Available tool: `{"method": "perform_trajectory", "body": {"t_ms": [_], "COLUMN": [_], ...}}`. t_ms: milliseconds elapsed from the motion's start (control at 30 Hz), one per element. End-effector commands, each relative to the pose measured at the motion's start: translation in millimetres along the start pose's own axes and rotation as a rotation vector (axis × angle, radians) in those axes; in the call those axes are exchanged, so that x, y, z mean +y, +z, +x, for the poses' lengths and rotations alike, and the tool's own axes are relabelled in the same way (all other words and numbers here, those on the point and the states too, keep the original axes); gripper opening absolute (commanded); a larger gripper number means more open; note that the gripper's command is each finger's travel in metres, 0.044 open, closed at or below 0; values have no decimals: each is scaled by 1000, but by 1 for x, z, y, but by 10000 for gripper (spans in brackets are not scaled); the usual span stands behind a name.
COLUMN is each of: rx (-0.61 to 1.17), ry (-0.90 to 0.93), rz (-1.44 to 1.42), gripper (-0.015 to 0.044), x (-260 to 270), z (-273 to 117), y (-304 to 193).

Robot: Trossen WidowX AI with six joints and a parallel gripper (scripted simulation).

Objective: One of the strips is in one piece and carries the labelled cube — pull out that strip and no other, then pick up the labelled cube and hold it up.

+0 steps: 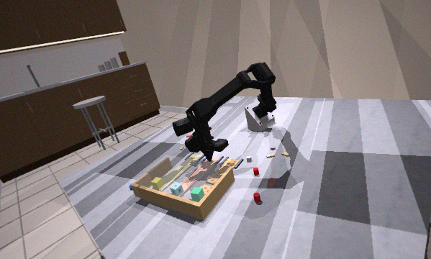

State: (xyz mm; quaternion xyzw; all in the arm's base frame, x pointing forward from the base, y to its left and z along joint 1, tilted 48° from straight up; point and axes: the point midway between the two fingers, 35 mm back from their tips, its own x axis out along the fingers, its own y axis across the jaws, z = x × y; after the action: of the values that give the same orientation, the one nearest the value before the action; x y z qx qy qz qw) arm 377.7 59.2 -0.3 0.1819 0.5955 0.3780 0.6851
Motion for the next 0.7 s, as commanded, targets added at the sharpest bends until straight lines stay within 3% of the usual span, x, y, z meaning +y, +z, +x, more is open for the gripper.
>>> {"method": "perform_trajectory", "body": {"t_ms": [0,667], "rx": [9,10], "ry": [6,6], "rz": [7,8], "gripper": [0,0], "x": [0,-2], "z": [3,4], "y": [-10,-40]}}
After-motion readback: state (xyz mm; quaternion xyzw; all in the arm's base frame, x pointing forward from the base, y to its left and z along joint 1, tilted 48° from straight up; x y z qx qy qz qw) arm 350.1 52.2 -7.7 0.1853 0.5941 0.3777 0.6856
